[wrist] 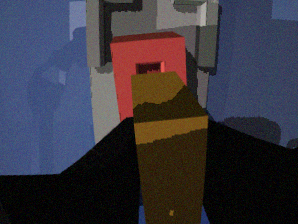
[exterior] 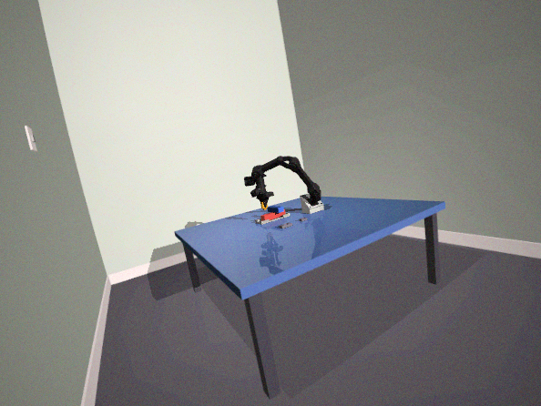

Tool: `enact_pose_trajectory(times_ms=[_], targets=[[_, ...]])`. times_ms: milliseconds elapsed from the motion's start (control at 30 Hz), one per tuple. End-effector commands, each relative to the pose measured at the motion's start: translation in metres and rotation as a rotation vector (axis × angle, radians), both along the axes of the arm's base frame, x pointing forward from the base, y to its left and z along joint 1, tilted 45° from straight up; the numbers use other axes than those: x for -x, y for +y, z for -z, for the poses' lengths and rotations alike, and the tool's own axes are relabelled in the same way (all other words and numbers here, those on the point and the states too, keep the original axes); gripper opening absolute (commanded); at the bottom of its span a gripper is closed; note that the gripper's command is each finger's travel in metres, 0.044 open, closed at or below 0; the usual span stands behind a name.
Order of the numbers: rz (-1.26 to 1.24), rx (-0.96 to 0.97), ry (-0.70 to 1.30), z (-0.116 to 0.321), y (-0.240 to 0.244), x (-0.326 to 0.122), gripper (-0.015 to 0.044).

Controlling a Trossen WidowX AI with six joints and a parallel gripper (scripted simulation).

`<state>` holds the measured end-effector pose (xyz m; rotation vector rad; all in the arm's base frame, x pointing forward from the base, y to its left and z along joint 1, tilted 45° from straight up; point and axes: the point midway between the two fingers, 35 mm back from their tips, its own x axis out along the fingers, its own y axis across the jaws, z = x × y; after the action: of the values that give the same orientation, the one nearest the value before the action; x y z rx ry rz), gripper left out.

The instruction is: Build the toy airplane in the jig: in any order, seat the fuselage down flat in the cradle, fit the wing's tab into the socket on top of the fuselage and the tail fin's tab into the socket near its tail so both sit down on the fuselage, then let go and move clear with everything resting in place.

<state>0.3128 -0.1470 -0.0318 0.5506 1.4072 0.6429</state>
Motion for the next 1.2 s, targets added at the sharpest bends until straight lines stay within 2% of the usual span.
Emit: enact_pose_trajectory(times_ms=[0, 633, 1167], targets=[[-0.007, 0.004, -0.005, 0.002, -0.001, 0.000, 0.0065], [-0.007, 0.004, -0.005, 0.003, -0.002, 0.000, 0.0065], [-0.006, 0.003, -0.005, 0.021, 0.016, -0.002, 0.0065]])
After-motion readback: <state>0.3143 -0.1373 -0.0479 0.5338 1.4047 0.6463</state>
